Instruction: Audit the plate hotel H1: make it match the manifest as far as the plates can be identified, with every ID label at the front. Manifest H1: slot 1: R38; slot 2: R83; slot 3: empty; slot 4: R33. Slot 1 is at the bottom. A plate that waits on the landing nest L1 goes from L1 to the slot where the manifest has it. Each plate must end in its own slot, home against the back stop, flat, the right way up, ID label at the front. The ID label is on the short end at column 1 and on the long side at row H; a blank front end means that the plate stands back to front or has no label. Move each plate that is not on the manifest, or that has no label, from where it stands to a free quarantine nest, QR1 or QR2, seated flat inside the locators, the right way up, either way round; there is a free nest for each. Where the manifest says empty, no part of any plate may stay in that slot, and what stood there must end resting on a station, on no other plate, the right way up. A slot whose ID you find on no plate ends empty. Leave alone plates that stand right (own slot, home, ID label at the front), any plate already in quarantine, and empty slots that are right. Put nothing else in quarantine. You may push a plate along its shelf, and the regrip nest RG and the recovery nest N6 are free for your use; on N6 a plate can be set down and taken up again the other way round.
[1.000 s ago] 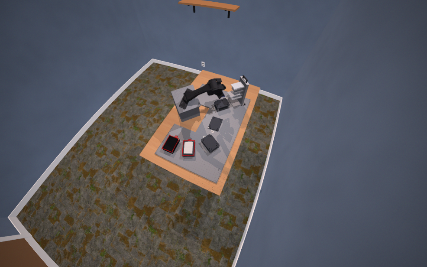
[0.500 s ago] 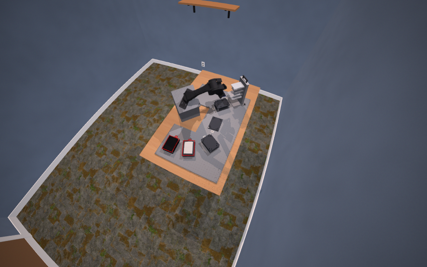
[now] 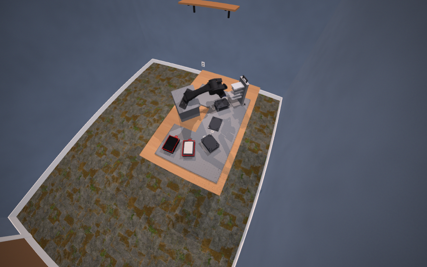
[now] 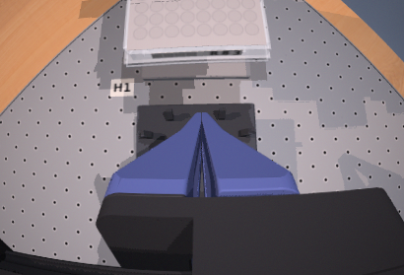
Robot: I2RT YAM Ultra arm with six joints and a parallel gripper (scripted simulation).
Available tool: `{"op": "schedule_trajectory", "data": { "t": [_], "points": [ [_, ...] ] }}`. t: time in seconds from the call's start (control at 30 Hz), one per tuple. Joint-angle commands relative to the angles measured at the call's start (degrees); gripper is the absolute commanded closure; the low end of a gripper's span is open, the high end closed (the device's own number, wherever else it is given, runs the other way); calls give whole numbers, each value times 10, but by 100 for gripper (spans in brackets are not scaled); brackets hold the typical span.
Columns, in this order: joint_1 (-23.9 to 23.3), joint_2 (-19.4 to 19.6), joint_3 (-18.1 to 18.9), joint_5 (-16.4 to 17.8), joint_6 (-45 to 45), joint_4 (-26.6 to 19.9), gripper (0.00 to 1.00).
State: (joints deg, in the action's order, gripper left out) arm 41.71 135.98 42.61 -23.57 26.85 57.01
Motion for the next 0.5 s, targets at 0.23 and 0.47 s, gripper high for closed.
{"op": "schedule_trajectory", "data": {
  "t": [0.23,0.47],
  "points": [
    [10,10,26,6,2,-25,100],
    [10,12,35,6,1,-33,100]
  ]
}}
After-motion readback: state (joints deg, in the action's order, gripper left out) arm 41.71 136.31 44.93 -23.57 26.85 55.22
